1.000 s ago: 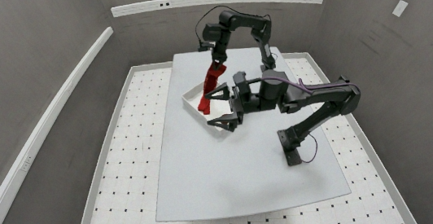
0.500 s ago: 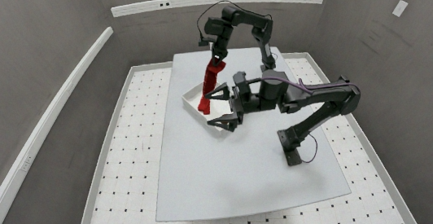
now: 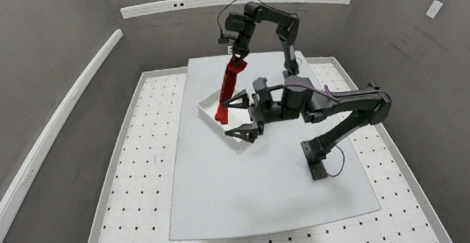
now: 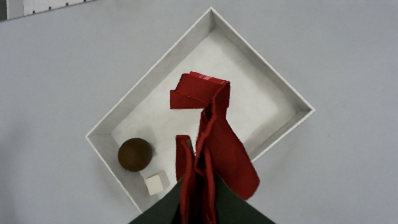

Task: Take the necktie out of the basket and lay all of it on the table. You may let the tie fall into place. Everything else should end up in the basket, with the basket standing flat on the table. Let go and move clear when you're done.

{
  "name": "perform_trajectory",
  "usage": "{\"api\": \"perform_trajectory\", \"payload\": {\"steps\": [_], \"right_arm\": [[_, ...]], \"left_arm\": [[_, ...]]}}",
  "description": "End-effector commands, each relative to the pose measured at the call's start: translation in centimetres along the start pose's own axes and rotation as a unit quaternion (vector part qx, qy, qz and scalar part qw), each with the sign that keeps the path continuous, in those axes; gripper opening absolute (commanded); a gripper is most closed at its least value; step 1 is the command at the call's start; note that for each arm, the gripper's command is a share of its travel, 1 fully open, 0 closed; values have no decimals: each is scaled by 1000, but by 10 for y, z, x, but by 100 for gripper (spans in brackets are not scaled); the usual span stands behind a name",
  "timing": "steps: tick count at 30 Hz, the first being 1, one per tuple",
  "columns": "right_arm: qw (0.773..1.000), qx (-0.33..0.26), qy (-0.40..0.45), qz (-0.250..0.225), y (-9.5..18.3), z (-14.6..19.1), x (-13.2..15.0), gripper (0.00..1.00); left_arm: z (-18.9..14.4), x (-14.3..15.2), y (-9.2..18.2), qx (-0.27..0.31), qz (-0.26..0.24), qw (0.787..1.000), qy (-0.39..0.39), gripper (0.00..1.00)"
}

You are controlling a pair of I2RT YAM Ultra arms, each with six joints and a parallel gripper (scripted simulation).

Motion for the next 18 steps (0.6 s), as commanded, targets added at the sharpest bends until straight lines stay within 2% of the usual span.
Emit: {"api": "perform_trajectory", "payload": {"steps": [1, 6, 18], "right_arm": [[986, 73, 4, 149, 11, -9, -9, 4], [985, 76, 4, 154, 16, -21, -3, 4], [981, 87, 4, 172, 39, -80, 26, 4]], "left_arm": [[0, 0, 0, 0, 0, 1000, 0, 100], [0, 0, 0, 0, 0, 1000, 0, 100], [0, 0, 0, 0, 0, 1000, 0, 100]]}}
Point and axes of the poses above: on each arm, the point where the finger pads meet when closed, its own y axis back along the fingers, its own z axis across the jaws, x = y × z, the point moved 6 cm from there along y, back along the fingers, and after that the axes turned 2 degrees about y, right-handed, at the moved point
